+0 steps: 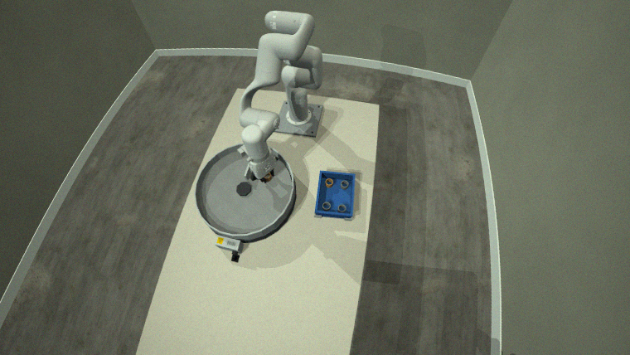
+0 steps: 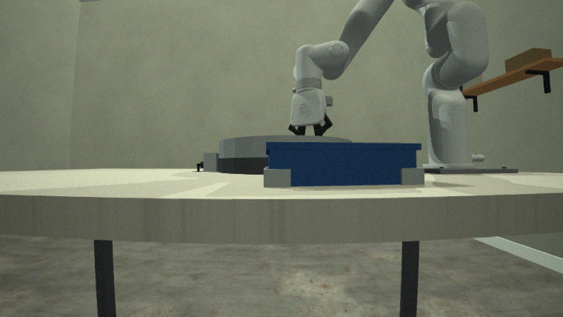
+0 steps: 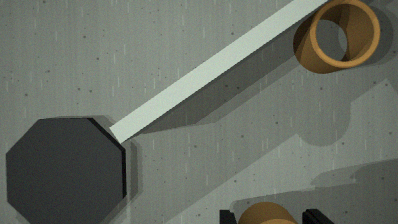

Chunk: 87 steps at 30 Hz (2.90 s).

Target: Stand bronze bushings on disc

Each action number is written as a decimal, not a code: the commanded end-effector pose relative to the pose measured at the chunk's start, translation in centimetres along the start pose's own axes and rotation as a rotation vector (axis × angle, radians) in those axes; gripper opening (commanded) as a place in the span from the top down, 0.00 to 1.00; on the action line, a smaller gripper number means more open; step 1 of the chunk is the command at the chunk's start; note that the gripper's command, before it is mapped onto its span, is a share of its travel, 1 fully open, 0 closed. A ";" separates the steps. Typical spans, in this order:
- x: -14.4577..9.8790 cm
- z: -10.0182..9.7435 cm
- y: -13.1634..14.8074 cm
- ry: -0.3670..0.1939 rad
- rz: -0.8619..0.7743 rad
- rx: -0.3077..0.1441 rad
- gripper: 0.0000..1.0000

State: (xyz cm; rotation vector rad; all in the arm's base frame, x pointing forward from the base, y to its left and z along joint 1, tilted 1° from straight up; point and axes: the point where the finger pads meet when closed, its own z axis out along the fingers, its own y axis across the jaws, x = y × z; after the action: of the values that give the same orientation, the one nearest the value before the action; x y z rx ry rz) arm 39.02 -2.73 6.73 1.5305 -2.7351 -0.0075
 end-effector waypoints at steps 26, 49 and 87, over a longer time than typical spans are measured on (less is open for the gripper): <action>-0.1 -0.1 -0.1 -0.001 0.000 0.003 0.58; -0.1 -5.8 0.0 -0.001 0.000 0.003 0.58; -19.8 -5.8 17.4 0.000 0.000 0.006 0.59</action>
State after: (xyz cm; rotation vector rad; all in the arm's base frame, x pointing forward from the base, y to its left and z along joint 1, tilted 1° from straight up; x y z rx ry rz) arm 34.53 18.40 12.62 1.5481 -2.7325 0.0000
